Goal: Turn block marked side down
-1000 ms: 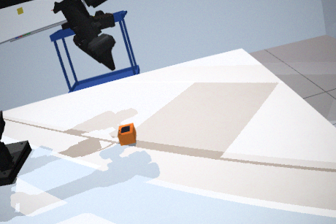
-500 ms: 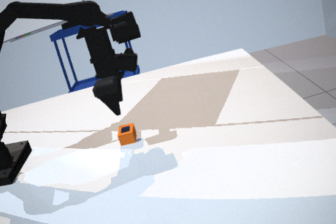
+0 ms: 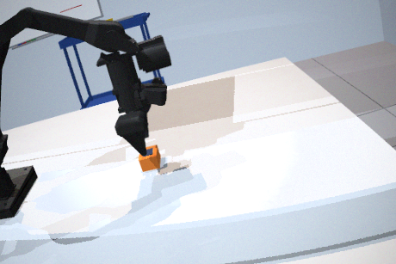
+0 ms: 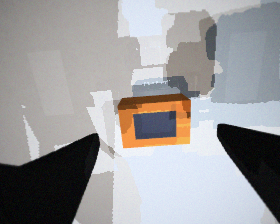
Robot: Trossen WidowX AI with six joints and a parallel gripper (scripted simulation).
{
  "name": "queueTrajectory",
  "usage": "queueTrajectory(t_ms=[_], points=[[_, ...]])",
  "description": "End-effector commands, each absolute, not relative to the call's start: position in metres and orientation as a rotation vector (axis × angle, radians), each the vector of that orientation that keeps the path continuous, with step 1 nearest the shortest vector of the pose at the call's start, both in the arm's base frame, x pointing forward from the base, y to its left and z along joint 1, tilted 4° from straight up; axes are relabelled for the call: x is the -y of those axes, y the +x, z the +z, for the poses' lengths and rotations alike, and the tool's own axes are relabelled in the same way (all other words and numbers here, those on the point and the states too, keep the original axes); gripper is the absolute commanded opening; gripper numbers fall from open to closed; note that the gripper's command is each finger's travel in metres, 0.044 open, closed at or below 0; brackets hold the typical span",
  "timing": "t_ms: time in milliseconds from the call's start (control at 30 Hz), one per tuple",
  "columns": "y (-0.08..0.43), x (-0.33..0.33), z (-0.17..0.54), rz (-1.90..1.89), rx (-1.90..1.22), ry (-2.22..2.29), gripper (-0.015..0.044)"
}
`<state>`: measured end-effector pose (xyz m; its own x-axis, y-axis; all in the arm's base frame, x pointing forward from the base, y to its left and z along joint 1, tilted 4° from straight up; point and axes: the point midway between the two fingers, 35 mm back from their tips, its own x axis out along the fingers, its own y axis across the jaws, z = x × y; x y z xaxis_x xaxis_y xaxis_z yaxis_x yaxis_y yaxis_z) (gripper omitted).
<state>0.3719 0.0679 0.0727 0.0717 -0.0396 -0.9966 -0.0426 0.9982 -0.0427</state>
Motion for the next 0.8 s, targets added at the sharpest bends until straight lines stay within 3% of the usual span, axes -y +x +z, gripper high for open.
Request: queueTrajectory(t_ms=[0, 633, 767], points=[[0.373, -0.067, 0.066, -0.003, -1.498, -0.068, 0.0440], [0.374, -0.066, 0.039, -0.004, -1.497, -0.067, 0.0440], [0.374, -0.066, 0.039, -0.004, -1.497, -0.067, 0.0335]])
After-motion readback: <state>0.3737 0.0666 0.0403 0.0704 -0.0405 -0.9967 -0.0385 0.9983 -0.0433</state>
